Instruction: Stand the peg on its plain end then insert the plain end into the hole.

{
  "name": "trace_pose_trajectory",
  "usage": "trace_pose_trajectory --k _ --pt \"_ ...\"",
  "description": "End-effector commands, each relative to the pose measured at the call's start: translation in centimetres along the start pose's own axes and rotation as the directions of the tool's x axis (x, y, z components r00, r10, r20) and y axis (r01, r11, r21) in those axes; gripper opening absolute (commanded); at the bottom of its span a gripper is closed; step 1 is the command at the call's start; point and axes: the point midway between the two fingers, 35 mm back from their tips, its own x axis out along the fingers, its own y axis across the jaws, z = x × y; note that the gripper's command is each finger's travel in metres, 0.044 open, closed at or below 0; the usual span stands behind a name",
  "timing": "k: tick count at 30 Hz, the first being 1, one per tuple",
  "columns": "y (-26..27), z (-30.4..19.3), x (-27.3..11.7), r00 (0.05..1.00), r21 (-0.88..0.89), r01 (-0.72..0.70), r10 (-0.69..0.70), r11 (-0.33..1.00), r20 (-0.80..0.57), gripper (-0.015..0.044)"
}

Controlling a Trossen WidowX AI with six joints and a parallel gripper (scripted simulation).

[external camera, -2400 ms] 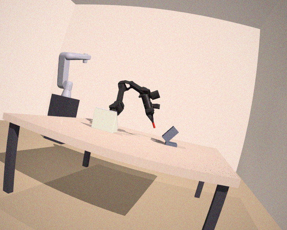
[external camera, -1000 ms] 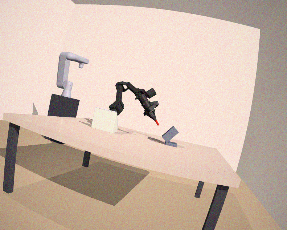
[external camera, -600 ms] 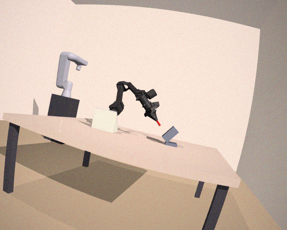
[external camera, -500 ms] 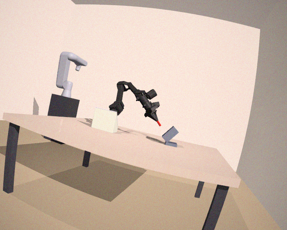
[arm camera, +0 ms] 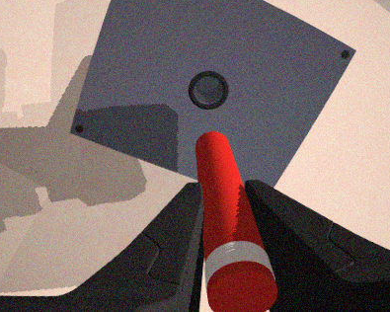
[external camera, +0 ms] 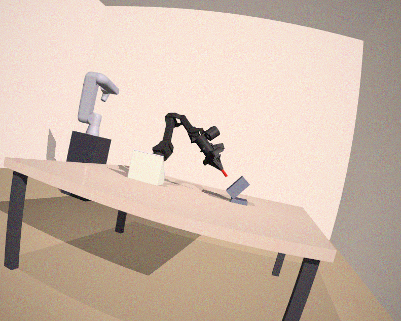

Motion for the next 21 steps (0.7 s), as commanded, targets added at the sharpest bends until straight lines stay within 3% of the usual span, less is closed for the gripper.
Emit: trace_pose_trajectory --k 1,21 --pt "-0.1 0.0 0.3 1.000 -0.006 0.007 -0.007 1.000 0.008 0.0000" --pt "-0.1 0.3 1.4 0.998 -0.043 0.019 -0.016 0.999 0.057 0.0000"
